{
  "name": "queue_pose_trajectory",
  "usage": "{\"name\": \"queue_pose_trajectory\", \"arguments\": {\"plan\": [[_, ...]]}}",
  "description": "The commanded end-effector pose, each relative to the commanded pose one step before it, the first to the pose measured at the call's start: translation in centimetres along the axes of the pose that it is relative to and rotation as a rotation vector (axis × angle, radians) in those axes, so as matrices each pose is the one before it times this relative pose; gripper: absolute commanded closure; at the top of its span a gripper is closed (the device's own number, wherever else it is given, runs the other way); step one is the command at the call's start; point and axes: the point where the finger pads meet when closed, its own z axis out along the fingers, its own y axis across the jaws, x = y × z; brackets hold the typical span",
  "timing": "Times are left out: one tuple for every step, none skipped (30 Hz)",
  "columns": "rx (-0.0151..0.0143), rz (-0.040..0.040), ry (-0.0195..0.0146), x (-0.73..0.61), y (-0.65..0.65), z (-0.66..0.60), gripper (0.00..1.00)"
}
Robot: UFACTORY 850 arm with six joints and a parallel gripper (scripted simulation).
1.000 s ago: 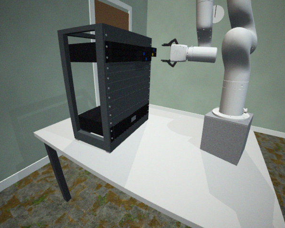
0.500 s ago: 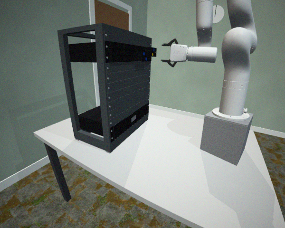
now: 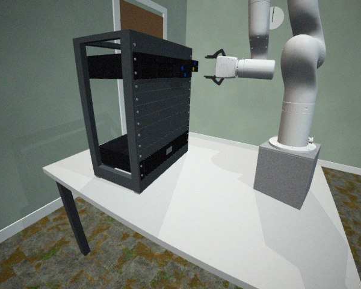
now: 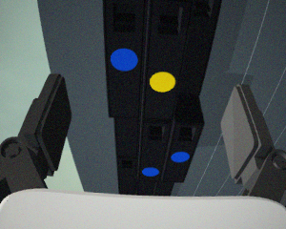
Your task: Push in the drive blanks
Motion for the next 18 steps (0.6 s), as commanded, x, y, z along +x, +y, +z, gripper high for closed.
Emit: {"name": "queue_pose_trajectory", "arguments": {"plan": [[0.00144, -0.00043, 0.00002, 0.013, -0.049, 0.028, 0.00], [0.00000, 0.00000, 0.00000, 0.000, 0.000, 0.000, 0.00], [0.00000, 0.00000, 0.00000, 0.000, 0.000, 0.000, 0.00], [0.00000, 0.00000, 0.00000, 0.000, 0.000, 0.000, 0.00], [0.00000, 0.00000, 0.00000, 0.000, 0.000, 0.000, 1.00], [0.00000, 0.00000, 0.00000, 0.000, 0.000, 0.000, 1.00], [0.00000, 0.00000, 0.00000, 0.000, 0.000, 0.000, 1.00], [0.00000, 0.00000, 0.00000, 0.000, 0.000, 0.000, 1.00], [0.00000, 0.00000, 0.00000, 0.000, 0.000, 0.000, 1.00], [0.00000, 0.00000, 0.00000, 0.000, 0.000, 0.000, 1.00], [0.00000, 0.00000, 0.00000, 0.000, 0.000, 0.000, 1.00], [0.00000, 0.00000, 0.00000, 0.000, 0.000, 0.000, 1.00], [0.00000, 0.00000, 0.00000, 0.000, 0.000, 0.000, 1.00], [0.00000, 0.00000, 0.00000, 0.000, 0.000, 0.000, 1.00], [0.00000, 0.00000, 0.00000, 0.000, 0.000, 0.000, 1.00], [0.00000, 0.00000, 0.00000, 0.000, 0.000, 0.000, 1.00], [0.00000, 0.00000, 0.00000, 0.000, 0.000, 0.000, 1.00], [0.00000, 0.00000, 0.00000, 0.000, 0.000, 0.000, 1.00]]}}
